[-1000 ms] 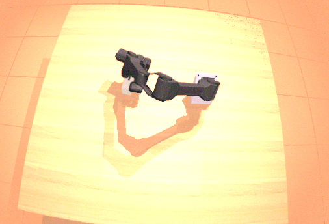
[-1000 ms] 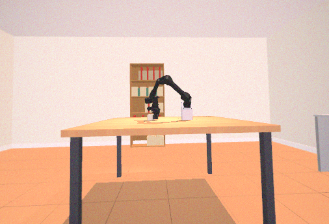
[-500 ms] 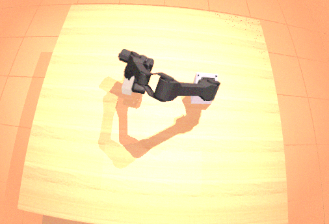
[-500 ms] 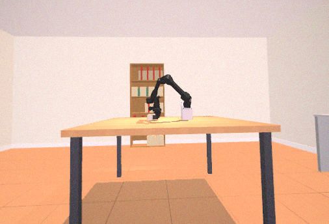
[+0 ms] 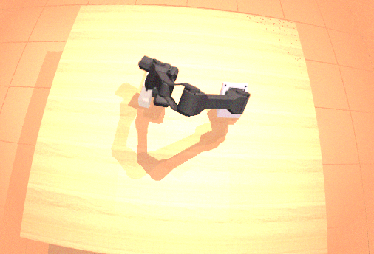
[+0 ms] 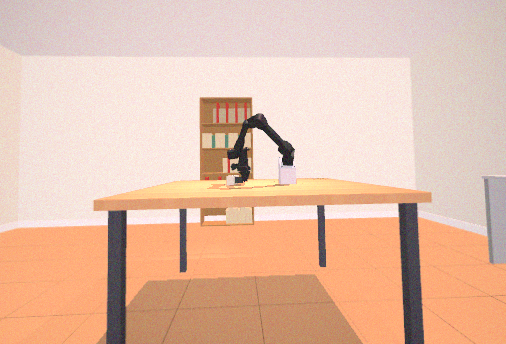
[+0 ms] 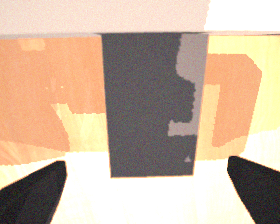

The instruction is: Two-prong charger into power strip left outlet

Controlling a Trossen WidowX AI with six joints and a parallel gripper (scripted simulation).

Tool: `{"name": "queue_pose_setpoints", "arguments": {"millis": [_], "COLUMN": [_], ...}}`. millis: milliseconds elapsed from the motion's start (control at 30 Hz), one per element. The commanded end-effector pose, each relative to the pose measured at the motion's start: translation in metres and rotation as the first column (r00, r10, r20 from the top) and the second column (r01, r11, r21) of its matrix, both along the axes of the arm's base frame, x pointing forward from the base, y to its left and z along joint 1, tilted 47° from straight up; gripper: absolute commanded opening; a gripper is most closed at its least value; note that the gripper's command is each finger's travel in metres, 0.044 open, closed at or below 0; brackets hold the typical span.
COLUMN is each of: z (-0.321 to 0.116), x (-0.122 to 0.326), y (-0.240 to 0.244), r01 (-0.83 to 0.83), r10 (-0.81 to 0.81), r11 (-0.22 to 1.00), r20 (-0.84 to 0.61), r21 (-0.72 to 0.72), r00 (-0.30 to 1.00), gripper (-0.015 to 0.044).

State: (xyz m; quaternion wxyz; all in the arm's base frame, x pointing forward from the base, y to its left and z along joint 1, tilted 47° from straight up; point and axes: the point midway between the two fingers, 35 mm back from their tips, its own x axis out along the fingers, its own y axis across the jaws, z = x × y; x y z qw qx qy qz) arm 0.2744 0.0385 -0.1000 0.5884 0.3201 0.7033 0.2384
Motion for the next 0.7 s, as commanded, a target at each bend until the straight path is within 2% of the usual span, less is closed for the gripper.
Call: {"name": "queue_pose_setpoints", "arguments": {"millis": [0,667], "z": [0.001,0.004], "x": [-0.004,-0.026], "y": [0.000,0.002], "r01": [-0.002,-0.002], "r10": [0.002,0.002], "r11": [1.000,1.000], "r20": [0.007,0.007], "r21": [-0.002,-0.002], "r00": [1.000,1.000], "gripper": [0.0440,0.0440]}}
